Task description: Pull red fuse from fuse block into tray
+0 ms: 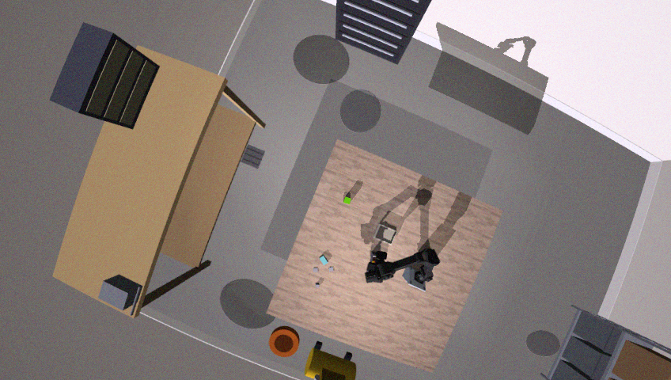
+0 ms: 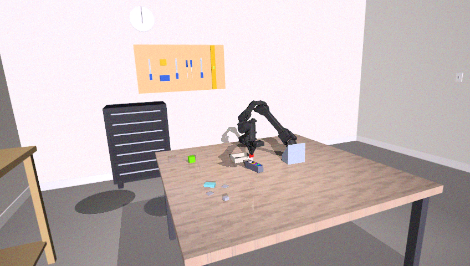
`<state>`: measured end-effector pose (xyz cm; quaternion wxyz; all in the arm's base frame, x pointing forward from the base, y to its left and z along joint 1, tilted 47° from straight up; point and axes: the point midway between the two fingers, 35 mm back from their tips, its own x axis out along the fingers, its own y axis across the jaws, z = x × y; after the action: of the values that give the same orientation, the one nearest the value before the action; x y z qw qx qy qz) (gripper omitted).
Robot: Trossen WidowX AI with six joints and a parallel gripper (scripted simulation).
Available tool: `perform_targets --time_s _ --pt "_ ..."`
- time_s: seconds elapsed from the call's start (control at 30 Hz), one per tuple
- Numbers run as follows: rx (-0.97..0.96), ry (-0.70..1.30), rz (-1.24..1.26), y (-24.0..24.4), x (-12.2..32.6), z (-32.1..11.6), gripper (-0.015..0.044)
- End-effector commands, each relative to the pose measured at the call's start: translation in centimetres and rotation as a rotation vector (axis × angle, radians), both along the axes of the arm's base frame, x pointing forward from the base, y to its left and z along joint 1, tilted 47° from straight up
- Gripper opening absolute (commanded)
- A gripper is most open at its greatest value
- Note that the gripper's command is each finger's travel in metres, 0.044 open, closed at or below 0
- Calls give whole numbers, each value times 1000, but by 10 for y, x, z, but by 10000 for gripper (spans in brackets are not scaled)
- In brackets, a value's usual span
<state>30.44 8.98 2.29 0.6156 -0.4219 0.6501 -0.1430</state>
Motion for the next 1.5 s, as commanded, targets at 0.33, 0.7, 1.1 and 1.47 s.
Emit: perform_targets --time_s 0.33,0.7,1.1,1.47 --pt "19 -2 -2 -32 17 49 0" --pt "10 -5 -3 -96 23 116 0" --pt "1 -5 -5 -119 19 134 0" --pt "1 -6 -5 -132 22 122 0"
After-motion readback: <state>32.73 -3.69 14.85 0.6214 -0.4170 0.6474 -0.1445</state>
